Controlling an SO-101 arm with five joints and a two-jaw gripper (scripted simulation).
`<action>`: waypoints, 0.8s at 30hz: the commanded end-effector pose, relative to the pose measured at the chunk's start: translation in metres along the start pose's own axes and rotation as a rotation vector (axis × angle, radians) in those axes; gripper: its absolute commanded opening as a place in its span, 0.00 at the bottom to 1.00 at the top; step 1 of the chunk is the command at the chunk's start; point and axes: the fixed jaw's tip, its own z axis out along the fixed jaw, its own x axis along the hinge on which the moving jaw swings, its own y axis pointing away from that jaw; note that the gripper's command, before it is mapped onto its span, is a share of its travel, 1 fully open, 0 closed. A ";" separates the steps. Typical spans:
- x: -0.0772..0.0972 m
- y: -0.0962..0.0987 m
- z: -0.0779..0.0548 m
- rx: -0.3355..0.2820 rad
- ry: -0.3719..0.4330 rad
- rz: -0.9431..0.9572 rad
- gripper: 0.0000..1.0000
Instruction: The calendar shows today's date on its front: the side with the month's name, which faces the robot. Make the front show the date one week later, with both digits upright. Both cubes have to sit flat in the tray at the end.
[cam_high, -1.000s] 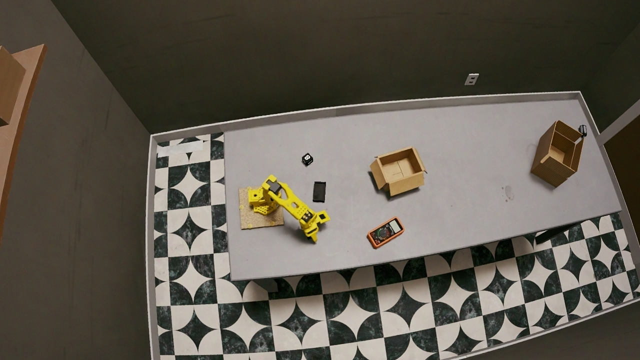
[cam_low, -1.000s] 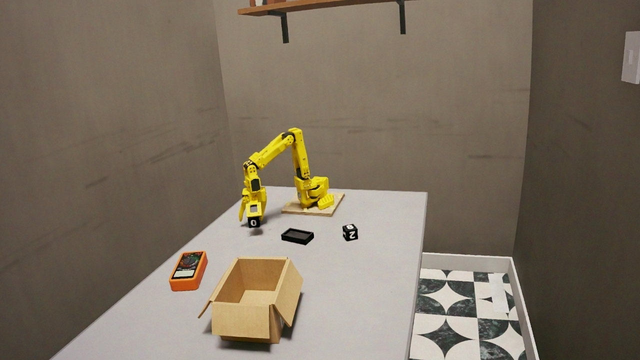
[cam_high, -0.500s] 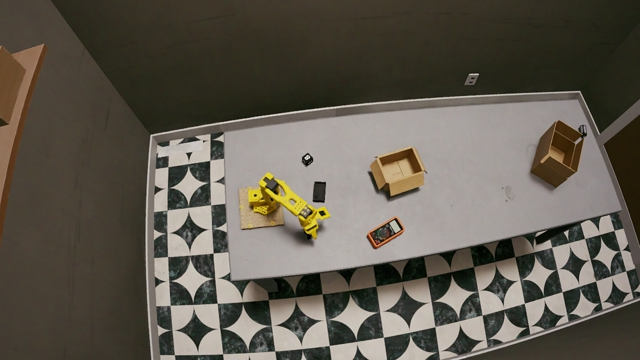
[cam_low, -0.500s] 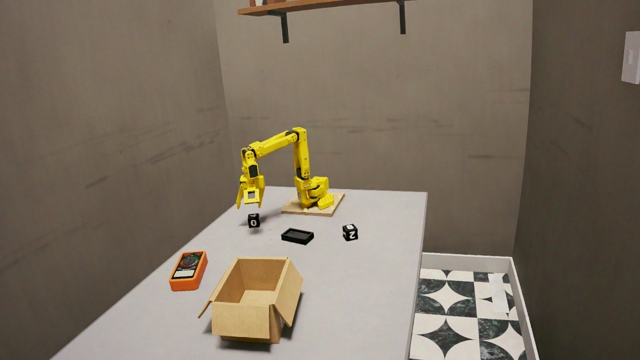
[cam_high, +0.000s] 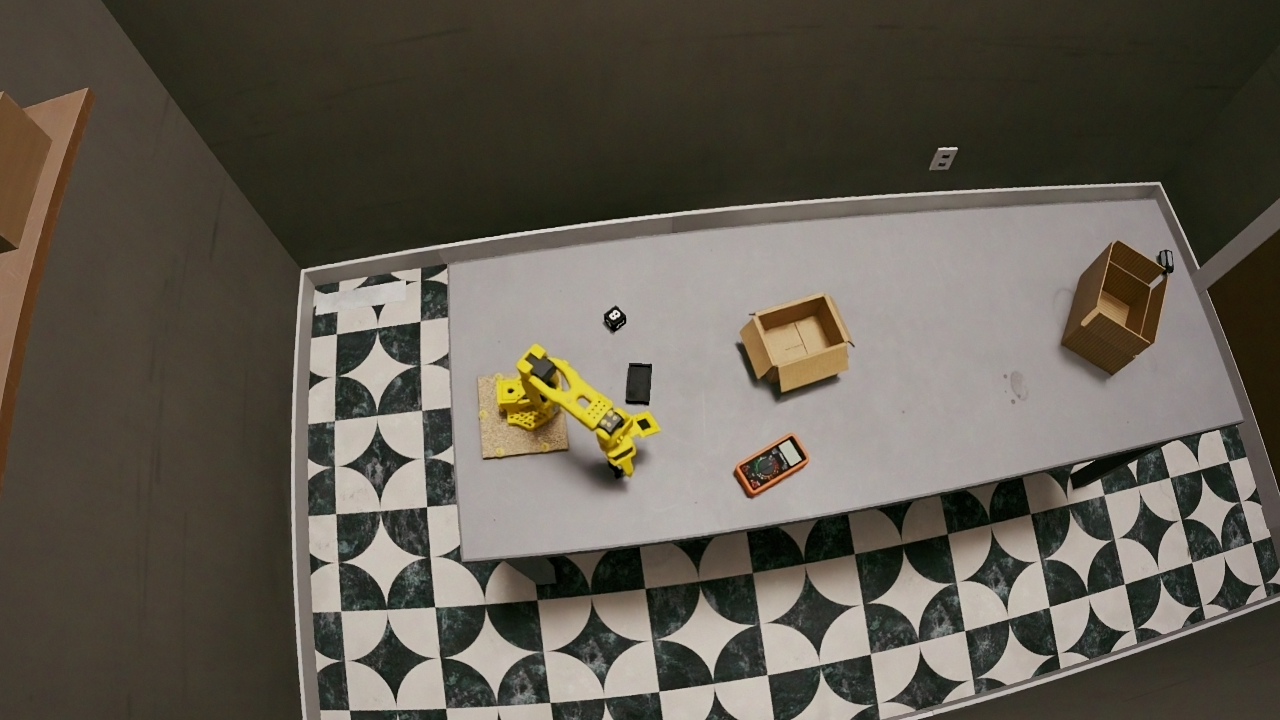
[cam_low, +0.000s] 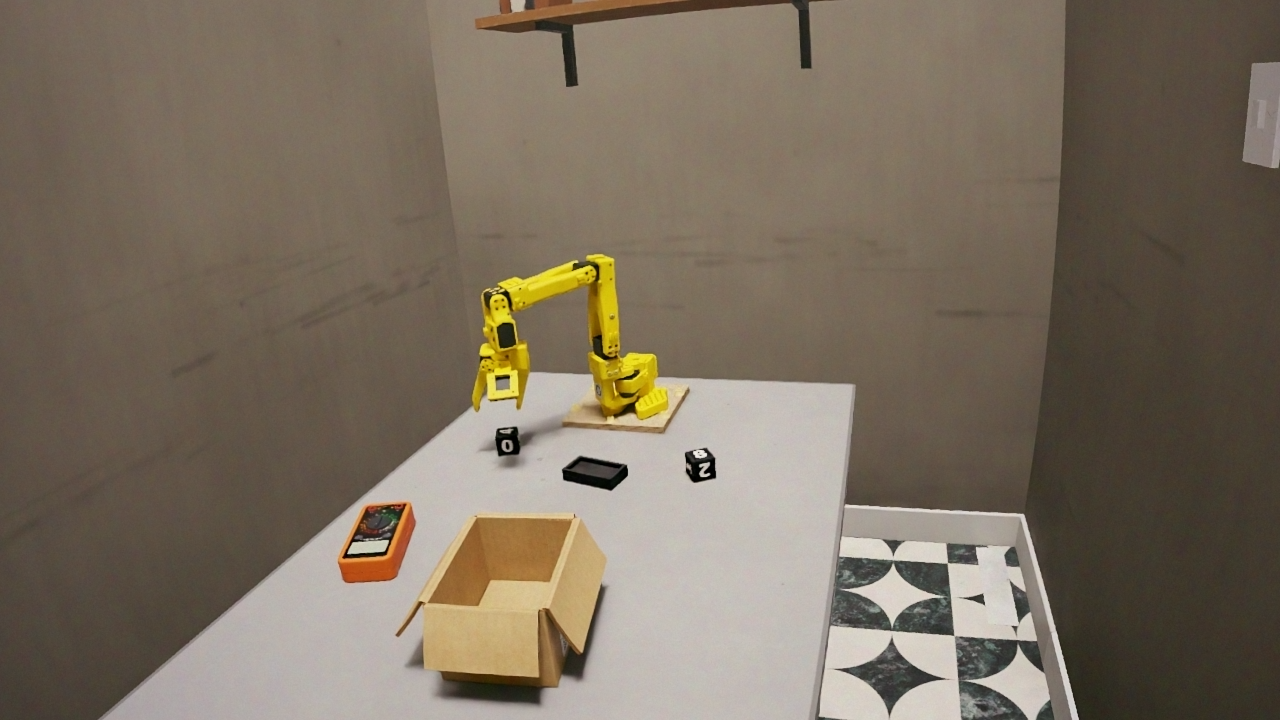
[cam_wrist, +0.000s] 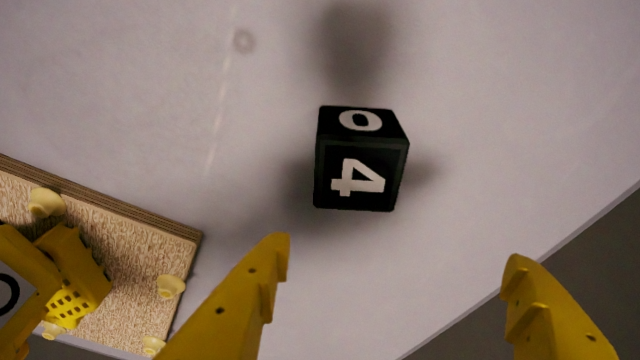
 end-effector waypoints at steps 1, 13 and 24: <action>-0.002 0.000 -0.003 0.013 -0.006 0.002 0.36; -0.002 0.000 -0.004 0.017 -0.008 0.002 0.36; -0.005 -0.008 -0.037 0.216 -0.088 0.003 0.35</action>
